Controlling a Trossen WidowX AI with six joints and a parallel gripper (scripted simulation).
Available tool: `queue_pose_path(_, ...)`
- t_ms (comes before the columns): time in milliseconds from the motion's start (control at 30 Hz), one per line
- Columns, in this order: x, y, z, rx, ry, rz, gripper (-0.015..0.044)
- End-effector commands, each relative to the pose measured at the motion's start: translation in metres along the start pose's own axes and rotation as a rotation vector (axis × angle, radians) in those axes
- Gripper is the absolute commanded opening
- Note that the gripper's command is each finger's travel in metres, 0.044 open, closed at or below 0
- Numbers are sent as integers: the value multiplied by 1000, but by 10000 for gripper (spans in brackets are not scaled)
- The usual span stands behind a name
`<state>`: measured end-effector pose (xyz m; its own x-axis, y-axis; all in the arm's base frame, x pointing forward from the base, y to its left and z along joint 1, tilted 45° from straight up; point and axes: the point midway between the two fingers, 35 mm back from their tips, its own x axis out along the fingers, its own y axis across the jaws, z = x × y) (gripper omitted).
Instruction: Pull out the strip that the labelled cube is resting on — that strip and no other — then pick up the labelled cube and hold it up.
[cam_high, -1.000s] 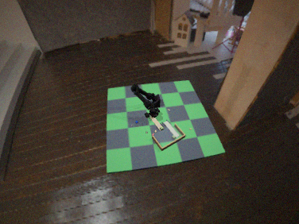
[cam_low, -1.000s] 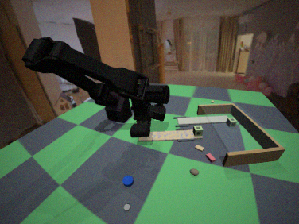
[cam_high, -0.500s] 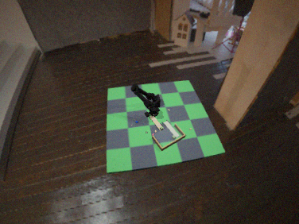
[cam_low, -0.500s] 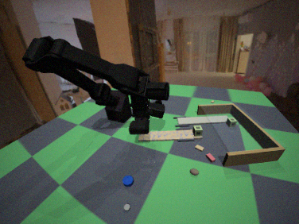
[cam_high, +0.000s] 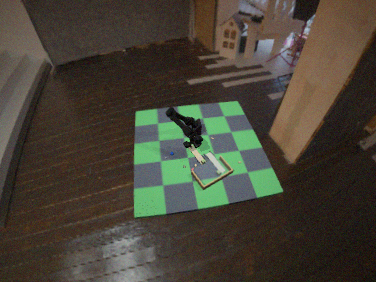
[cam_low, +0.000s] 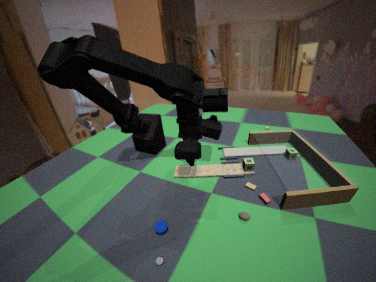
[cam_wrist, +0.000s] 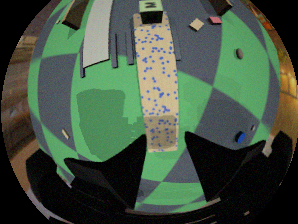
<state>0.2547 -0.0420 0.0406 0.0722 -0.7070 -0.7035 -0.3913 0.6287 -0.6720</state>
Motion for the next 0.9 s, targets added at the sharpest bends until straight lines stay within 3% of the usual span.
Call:
queue_pose_path(0, -2, 1, 15, 6, 0, 5, 315)
queue_pose_path(167, -4, 0, 34, 7, 0, 5, 440)
queue_pose_path(867, -15, -2, 117, 10, -4, 5, 440)
